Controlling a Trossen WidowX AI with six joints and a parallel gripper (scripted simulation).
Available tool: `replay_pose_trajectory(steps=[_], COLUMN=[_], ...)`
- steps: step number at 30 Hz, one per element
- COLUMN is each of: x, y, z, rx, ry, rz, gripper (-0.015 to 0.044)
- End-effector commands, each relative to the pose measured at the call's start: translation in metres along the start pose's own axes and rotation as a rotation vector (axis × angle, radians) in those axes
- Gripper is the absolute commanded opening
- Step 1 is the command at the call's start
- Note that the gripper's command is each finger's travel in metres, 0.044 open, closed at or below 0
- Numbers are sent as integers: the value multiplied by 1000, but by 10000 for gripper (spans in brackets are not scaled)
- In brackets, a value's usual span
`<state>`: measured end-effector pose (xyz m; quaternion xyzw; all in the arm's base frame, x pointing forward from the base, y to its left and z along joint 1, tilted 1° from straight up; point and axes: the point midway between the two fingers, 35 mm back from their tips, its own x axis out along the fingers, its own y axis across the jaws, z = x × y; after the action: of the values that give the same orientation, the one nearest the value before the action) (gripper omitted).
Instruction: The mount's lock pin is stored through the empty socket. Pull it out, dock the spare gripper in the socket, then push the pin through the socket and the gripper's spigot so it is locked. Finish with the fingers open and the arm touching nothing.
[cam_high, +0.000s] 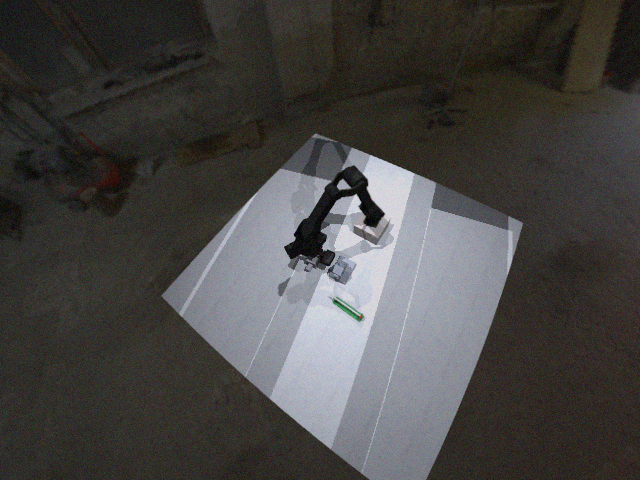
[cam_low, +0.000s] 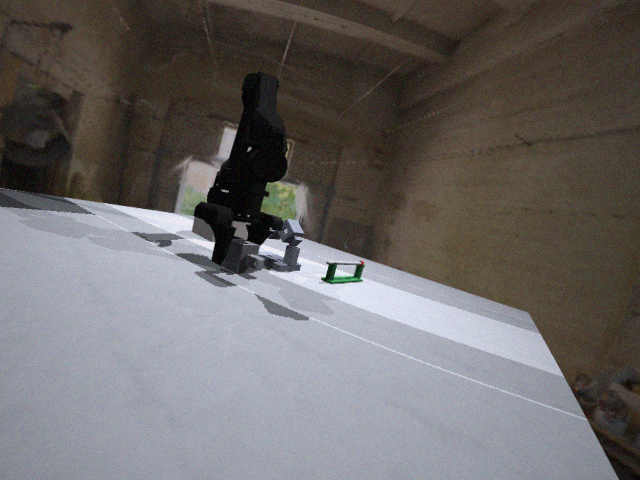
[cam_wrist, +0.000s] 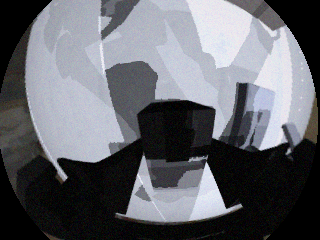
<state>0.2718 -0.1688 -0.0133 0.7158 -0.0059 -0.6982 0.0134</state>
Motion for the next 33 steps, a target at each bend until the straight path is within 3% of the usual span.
replay_pose_trajectory(steps=[1,2,27,33], x=[0,0,-52,-45], y=[0,0,-2,-2], z=[0,0,3,3], rx=[0,0,-1,-1], ry=[0,0,-17,-19], rz=[-1,-1,-12,-13], gripper=[420,440,440,440])
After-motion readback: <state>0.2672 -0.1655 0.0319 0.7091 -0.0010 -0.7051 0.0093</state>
